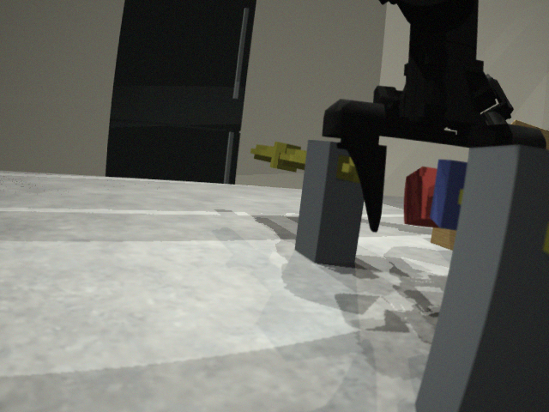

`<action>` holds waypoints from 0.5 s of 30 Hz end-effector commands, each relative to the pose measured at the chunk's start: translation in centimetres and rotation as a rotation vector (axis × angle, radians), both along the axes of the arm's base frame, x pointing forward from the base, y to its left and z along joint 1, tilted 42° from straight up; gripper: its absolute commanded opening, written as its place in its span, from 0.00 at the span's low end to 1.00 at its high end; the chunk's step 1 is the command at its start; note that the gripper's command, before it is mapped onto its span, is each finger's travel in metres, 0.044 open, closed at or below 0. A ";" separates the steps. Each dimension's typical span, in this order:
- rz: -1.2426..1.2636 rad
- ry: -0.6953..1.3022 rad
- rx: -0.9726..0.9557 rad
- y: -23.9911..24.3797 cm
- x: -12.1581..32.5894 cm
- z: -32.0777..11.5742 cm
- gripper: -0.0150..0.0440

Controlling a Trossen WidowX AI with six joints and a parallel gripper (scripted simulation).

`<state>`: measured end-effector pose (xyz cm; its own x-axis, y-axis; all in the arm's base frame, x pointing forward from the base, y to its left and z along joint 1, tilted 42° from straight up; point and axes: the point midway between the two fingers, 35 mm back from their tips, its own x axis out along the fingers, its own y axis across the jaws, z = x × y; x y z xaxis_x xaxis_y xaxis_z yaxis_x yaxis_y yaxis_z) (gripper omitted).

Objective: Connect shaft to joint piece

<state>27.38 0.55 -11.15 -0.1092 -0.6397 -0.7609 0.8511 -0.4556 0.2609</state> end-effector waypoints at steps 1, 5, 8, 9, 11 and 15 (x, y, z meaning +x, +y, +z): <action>0.046 -0.060 0.116 0.5 0.0 0.8 1.00; 0.091 -0.114 0.198 0.9 0.0 1.5 1.00; 0.094 -0.116 0.202 0.9 0.1 1.5 1.00; 0.094 -0.116 0.202 0.9 0.1 1.5 1.00; 0.094 -0.116 0.202 0.9 0.1 1.5 1.00; 0.094 -0.116 0.202 0.9 0.1 1.5 1.00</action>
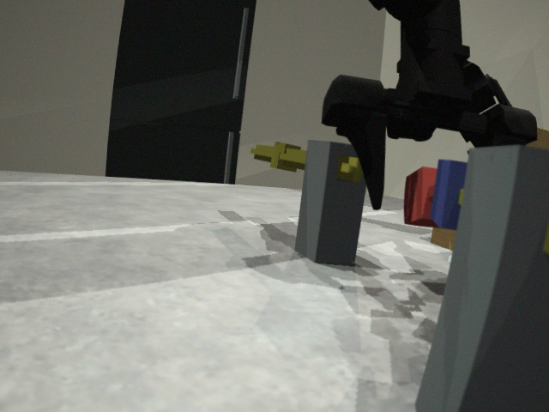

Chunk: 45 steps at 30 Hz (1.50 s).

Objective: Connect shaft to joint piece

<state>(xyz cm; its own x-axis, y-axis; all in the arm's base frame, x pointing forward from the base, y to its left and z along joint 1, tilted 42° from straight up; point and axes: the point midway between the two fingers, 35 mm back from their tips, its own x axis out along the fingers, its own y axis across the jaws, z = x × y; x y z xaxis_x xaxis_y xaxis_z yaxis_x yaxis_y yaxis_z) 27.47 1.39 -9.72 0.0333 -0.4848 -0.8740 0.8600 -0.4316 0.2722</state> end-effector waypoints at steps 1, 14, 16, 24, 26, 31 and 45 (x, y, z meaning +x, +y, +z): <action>0.006 -0.004 0.009 0.1 0.0 0.1 1.00; 0.322 0.224 -0.031 2.1 1.0 1.5 1.00; 0.378 0.264 -0.037 2.5 1.1 1.8 1.00; 0.599 0.424 -0.055 4.0 1.6 3.1 1.00; 0.654 0.465 -0.059 4.4 1.7 3.5 1.00; 0.791 0.566 -0.068 5.4 1.9 4.4 1.00; 1.166 0.862 -0.084 8.0 2.1 7.3 1.00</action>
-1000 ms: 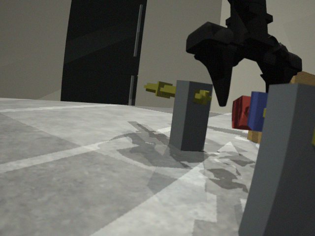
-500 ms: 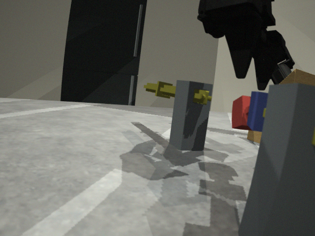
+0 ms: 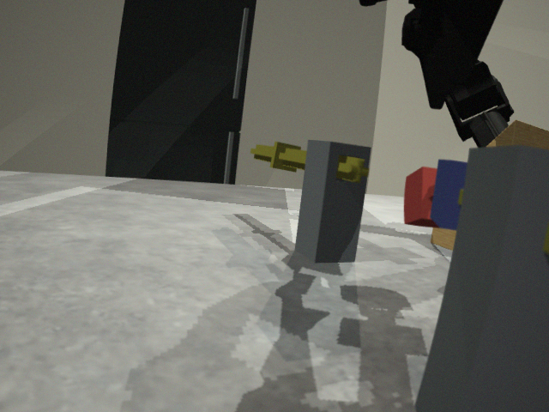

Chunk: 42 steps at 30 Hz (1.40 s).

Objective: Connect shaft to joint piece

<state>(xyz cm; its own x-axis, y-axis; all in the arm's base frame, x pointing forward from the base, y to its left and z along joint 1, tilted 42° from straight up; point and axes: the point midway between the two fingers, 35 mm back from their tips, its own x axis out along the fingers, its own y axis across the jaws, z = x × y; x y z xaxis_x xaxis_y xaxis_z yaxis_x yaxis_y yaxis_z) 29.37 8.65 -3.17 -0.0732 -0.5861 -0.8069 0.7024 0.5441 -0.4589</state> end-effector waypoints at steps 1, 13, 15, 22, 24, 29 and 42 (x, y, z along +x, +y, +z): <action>0.124 0.095 -0.010 1.0 0.1 1.0 1.00; 0.432 0.363 -0.031 3.1 -0.1 3.9 1.00; 0.464 0.393 -0.033 3.4 -0.2 4.2 1.00; 0.468 0.396 -0.033 3.2 -0.2 4.3 1.00; 0.468 0.397 -0.034 2.1 -0.6 4.2 1.00; 0.467 0.399 -0.037 -2.2 -2.7 3.7 1.00; 0.300 0.247 -0.032 -3.0 -3.1 3.5 1.00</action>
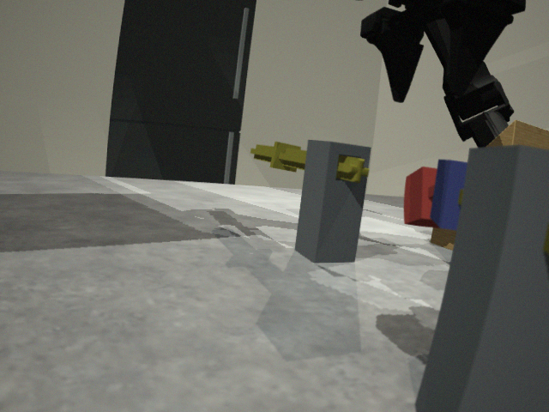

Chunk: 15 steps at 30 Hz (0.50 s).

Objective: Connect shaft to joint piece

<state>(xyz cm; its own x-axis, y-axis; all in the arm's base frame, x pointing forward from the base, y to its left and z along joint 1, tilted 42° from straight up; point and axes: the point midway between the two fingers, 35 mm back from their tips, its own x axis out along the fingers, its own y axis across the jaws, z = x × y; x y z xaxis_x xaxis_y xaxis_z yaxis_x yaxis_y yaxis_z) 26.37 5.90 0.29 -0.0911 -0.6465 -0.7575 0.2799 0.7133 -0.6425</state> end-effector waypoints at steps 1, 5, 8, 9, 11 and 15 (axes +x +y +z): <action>-0.102 -0.097 0.007 -0.3 -0.1 0.0 1.00; -0.206 -0.190 0.013 -0.5 -0.2 -0.1 1.00; -0.284 -0.259 0.018 -0.6 -0.2 -0.1 1.00; -0.310 -0.281 0.019 -0.6 -0.2 -0.2 1.00; -0.363 -0.326 0.023 -0.7 -0.2 -0.2 1.00; -0.470 -0.415 0.030 -0.9 -0.3 -0.3 1.00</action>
<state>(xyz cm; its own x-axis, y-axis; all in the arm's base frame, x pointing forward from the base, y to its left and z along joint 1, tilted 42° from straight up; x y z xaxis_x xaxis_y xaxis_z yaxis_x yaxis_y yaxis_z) 26.19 5.14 0.03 -0.0626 -0.6017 -0.7963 0.7074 0.5361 -0.4607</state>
